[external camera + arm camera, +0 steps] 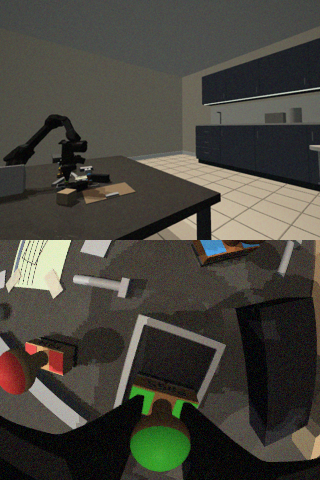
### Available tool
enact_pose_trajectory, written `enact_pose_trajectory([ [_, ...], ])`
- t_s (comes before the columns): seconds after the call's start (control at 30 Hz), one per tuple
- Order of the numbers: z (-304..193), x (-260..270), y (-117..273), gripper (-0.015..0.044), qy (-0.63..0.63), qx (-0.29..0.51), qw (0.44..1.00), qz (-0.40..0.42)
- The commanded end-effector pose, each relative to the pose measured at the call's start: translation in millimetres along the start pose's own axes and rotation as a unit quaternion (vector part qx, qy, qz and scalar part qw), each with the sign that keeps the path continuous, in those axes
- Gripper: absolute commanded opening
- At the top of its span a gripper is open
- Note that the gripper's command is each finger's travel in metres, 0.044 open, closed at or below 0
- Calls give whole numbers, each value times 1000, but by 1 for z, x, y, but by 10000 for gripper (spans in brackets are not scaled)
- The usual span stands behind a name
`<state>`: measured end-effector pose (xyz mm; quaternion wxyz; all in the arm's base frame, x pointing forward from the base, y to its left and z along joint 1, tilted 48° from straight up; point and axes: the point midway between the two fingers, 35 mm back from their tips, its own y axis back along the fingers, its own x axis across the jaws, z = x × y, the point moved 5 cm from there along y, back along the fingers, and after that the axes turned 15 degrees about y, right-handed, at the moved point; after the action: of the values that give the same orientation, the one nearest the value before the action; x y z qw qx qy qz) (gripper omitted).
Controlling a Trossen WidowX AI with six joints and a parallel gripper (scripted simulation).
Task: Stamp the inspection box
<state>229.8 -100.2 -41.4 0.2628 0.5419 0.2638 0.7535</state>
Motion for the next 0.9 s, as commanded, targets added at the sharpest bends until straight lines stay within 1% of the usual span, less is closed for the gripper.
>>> enact_pose_trajectory([
  [0.0, 1, 0, -2, 0, 0, -1, 1000, 2],
  [0.87, 1, 0, 7, 0, 0, -1, 1000, 2],
])
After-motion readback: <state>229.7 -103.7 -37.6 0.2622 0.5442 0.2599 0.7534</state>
